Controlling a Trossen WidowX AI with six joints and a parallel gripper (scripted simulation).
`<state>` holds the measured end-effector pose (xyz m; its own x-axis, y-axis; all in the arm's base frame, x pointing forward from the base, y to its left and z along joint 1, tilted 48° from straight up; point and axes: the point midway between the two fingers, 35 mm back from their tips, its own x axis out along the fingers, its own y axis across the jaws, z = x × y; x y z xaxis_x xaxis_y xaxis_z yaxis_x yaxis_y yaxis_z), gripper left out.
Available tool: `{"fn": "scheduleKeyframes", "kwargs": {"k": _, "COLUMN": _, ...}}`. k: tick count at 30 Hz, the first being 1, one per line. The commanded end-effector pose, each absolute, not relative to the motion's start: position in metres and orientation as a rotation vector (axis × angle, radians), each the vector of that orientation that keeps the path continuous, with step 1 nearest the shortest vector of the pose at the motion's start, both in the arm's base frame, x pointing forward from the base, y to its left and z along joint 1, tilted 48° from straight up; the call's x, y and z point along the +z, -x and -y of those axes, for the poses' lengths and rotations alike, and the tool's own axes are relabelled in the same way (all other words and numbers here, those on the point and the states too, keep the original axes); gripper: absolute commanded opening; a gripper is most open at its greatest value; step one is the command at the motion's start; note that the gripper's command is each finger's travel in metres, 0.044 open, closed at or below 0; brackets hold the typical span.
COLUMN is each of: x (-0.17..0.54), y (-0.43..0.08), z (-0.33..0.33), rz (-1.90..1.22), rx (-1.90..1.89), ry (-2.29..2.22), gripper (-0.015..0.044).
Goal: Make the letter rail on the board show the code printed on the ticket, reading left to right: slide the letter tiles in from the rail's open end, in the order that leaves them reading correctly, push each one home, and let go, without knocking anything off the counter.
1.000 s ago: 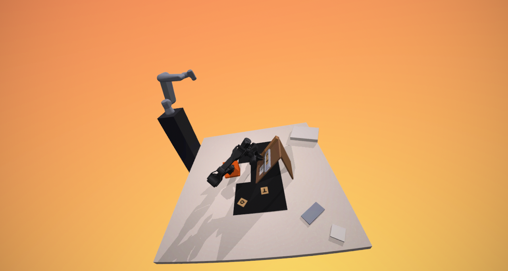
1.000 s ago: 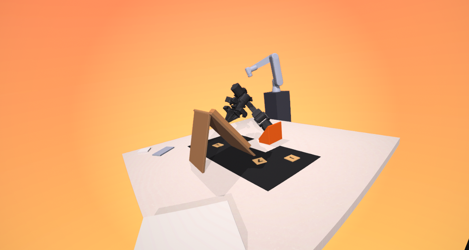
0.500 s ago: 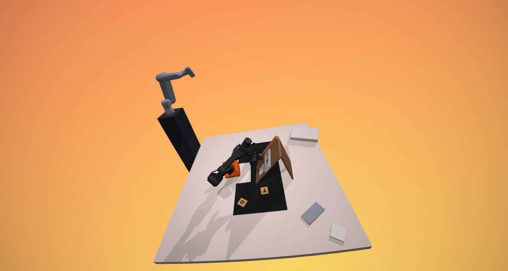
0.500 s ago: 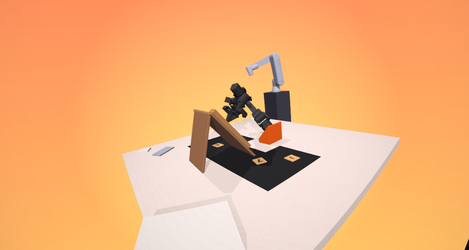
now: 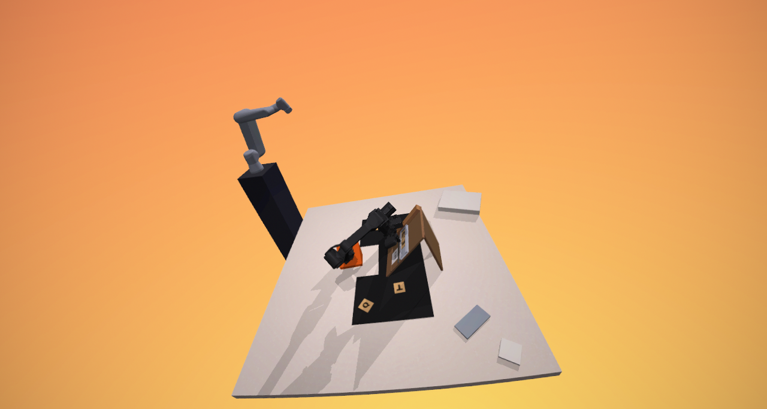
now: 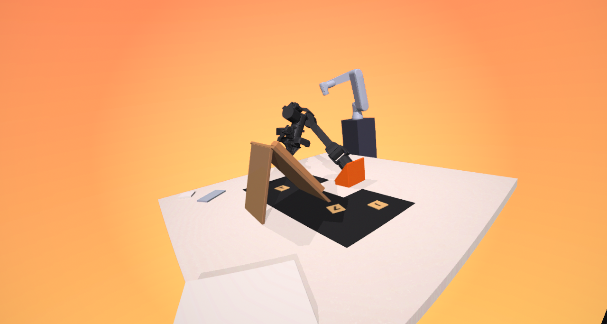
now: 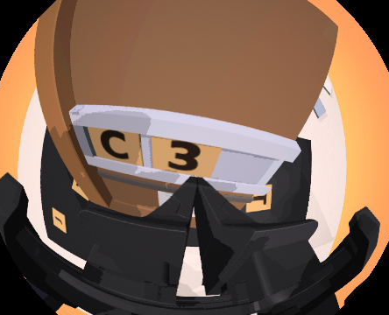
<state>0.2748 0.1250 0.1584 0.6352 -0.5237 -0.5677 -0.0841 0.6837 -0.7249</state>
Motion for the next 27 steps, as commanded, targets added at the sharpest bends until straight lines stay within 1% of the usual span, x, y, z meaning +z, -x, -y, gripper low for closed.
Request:
{"fn": "scheduleKeyframes", "kwargs": {"k": 1, "x": 0.1782, "y": -0.2781, "z": -0.1123, "rz": -1.099, "rx": -0.445, "ry": 0.734, "gripper": 0.0}}
{"fn": "scheduleKeyframes", "kwargs": {"k": 27, "x": 0.1753, "y": -0.2843, "z": -0.1102, "rz": -1.104, "rx": -0.45, "ry": 0.733, "gripper": 0.0}}
